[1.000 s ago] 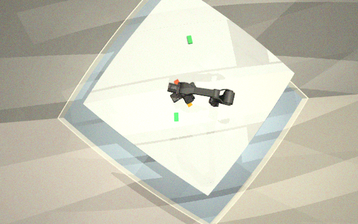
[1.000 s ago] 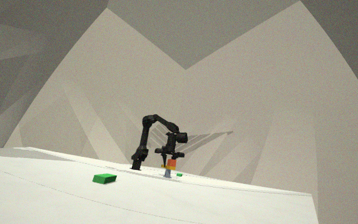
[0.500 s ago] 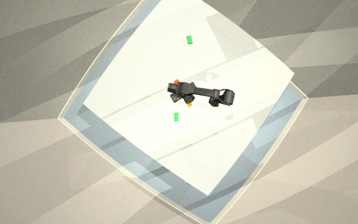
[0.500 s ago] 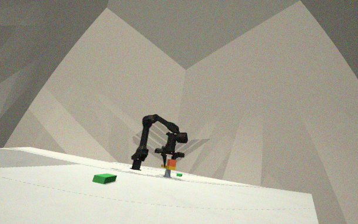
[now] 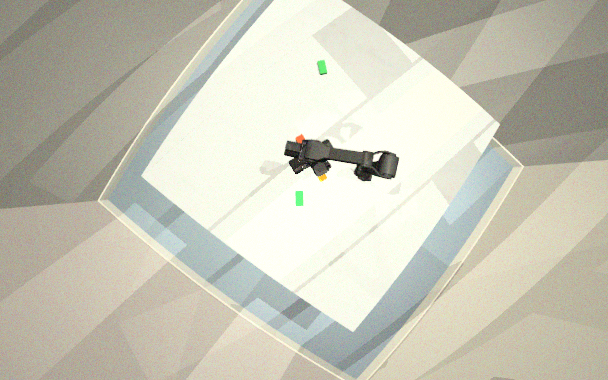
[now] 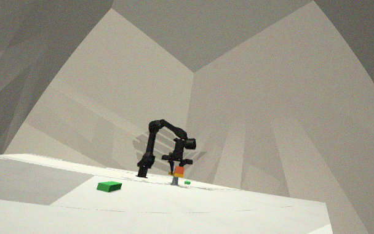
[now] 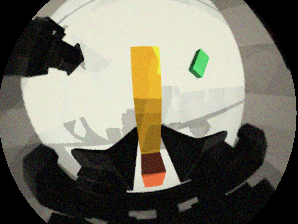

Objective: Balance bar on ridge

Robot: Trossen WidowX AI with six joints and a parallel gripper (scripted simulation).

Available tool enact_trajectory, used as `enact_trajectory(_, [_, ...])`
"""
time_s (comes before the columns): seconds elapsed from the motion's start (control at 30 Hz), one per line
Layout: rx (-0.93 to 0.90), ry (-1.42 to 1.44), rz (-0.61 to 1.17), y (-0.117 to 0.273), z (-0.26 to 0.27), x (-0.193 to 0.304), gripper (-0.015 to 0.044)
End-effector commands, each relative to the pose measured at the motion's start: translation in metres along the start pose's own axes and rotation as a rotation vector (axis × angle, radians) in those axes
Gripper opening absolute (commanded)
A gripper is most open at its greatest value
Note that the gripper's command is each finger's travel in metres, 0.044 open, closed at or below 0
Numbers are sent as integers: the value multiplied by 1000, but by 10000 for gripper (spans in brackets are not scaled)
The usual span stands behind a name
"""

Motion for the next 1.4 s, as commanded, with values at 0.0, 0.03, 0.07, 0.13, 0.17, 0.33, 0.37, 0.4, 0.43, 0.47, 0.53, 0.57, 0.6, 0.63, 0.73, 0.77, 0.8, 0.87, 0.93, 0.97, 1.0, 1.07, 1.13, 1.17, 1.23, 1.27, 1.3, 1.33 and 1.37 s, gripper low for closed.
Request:
enact_trajectory(0.0, [3,0,2,1,-1,1,0])
enact_trajectory(0.03, [3,0,2,1,-1,1,0])
enact_trajectory(0.07, [3,0,2,1,-1,1,0])
enact_trajectory(0.13, [3,0,2,1,-1,1,0])
enact_trajectory(0.17, [3,0,2,1,-1,1,0])
enact_trajectory(0.33, [0,0,0,0,0,0,0])
enact_trajectory(0.37, [0,0,0,0,0,0,0])
enact_trajectory(0.4, [0,0,0,0,0,0,0])
enact_trajectory(0.43, [0,0,0,0,0,0,0])
enact_trajectory(0.47, [0,0,0,0,0,0,0])
enact_trajectory(0.53, [0,0,0,0,0,0,0])
enact_trajectory(0.57, [0,0,0,0,0,0,0])
enact_trajectory(0.6, [0,0,0,0,0,0,0])
enact_trajectory(0.63, [0,0,0,0,0,0,0])
enact_trajectory(0.73, [0,0,0,0,0,0,0])
enact_trajectory(0.77, [0,0,0,0,0,0,0])
enact_trajectory(0.8, [0,0,0,0,0,0,0])
enact_trajectory(0.87, [0,0,0,0,0,0,0])
enact_trajectory(0.93, [0,0,0,0,0,0,0])
enact_trajectory(0.97, [0,0,0,0,0,0,0])
enact_trajectory(1.0, [0,0,0,0,0,0,0])
enact_trajectory(1.07, [0,0,0,0,0,0,0])
enact_trajectory(1.13, [0,0,0,0,0,0,0])
enact_trajectory(1.17, [0,0,0,0,0,0,0])
enact_trajectory(1.23, [0,0,0,0,0,0,0])
enact_trajectory(1.27, [0,0,0,0,0,0,26])
enact_trajectory(1.3, [0,0,0,0,0,0,52])
enact_trajectory(1.33, [0,0,0,0,0,0,79])
enact_trajectory(1.37, [0,0,0,0,0,0,105])
Point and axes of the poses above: the point midway between the two fingers, 35 mm back from their tips, its own y axis back along the fingers, its own z axis across the jaws, x = y × z, the point moved 5 cm from there along y, back along the fingers, and after that the axes turned 7 degrees about y, right-handed, at the moved point
